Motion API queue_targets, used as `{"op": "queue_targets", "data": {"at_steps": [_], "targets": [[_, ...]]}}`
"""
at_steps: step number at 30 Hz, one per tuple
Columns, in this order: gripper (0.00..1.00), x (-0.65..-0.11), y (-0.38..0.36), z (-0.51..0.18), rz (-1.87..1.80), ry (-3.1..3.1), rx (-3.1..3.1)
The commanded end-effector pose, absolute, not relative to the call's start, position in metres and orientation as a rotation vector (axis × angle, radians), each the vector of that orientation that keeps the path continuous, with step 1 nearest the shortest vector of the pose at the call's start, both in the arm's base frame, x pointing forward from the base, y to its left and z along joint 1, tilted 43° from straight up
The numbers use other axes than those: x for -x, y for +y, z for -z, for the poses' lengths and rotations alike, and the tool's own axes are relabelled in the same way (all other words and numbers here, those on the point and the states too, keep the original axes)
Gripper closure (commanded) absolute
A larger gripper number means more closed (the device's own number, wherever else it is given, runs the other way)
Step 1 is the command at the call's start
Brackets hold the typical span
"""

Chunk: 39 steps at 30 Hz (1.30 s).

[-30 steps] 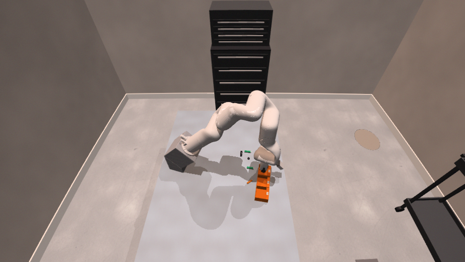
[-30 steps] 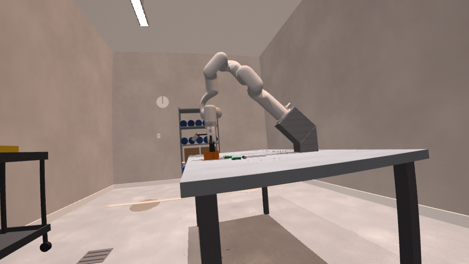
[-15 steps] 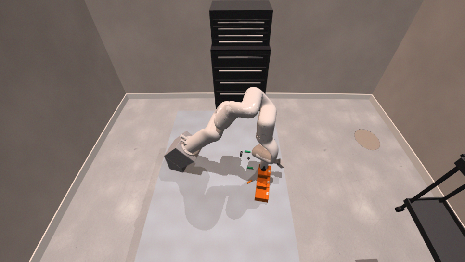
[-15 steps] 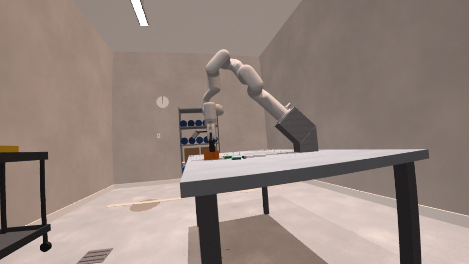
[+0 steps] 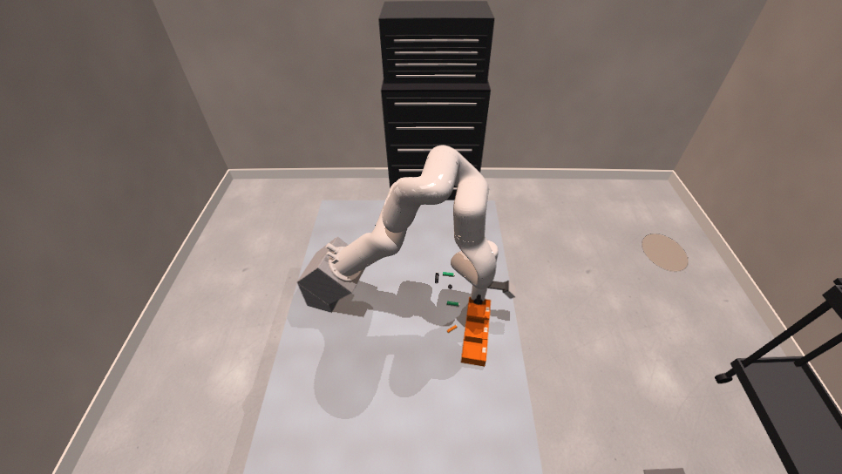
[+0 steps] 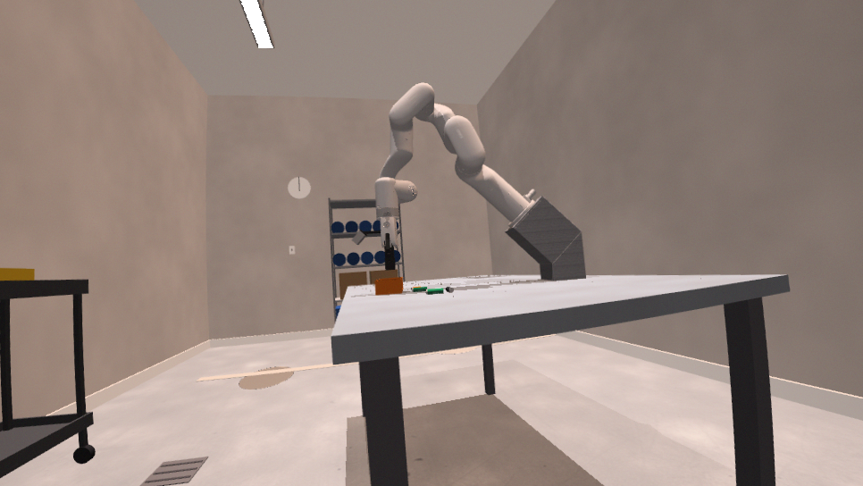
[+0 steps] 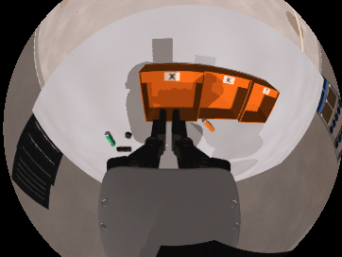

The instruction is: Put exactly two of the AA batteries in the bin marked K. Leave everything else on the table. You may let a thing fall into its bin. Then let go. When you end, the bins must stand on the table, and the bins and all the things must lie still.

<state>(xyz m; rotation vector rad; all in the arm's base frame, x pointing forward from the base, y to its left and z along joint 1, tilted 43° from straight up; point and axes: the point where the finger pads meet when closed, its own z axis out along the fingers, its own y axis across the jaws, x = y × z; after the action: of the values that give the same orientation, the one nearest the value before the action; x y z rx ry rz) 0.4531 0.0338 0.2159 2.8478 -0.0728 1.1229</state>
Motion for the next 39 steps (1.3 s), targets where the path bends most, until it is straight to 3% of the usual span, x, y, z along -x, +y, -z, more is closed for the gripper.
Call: {"op": "queue_targets", "data": {"at_steps": [1, 14, 26, 27, 39], "targets": [[0.93, -0.434, 0.037, -0.241, -1.113, -0.067, -2.859], [0.93, -0.373, 0.044, -0.309, -1.113, -0.068, -2.859], [0.93, -0.373, 0.044, -0.309, -1.113, -0.068, -2.859], [0.29, -0.371, 0.048, -0.301, -1.104, 0.004, -2.844], [0.29, -0.357, 0.092, -0.222, -1.084, 0.133, -2.814]]}}
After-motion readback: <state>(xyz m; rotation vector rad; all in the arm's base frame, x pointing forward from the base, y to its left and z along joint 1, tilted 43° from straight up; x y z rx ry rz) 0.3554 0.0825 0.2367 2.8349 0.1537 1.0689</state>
